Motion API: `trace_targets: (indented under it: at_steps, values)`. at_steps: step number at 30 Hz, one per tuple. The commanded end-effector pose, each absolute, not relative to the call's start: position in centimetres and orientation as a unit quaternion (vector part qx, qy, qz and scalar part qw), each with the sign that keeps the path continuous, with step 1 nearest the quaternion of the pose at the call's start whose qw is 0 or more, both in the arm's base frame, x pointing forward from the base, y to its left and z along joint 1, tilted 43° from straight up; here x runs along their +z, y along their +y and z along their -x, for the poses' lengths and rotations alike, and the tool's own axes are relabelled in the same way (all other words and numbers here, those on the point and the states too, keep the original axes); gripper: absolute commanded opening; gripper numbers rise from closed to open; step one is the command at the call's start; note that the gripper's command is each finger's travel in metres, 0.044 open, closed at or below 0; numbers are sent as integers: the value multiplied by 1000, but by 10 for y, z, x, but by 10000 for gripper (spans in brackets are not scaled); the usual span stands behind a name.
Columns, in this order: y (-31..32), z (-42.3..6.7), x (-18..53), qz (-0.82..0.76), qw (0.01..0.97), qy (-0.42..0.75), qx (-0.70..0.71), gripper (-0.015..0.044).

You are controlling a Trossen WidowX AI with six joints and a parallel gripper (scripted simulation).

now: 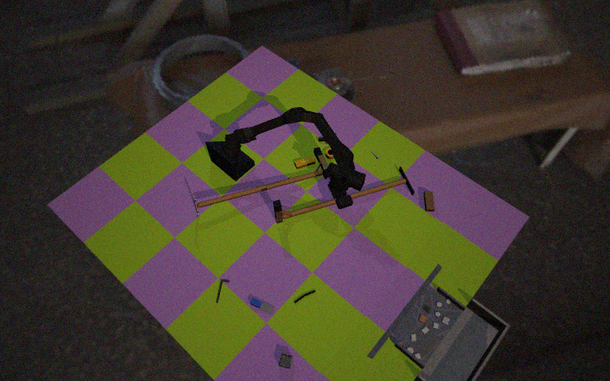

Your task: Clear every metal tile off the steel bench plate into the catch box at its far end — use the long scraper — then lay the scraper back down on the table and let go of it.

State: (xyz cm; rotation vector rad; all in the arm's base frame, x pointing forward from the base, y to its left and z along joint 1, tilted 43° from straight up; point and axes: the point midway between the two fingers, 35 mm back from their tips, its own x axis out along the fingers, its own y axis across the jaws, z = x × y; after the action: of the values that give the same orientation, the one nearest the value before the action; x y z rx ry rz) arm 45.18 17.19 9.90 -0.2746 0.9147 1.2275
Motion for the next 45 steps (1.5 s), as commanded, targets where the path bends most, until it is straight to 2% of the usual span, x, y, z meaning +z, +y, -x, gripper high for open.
trace_targets:
  at_steps: [1,45]
  values:
    - [171,-456,96,126,711,411,556,0]
    - [154,-493,81,138,713,400,560,0]
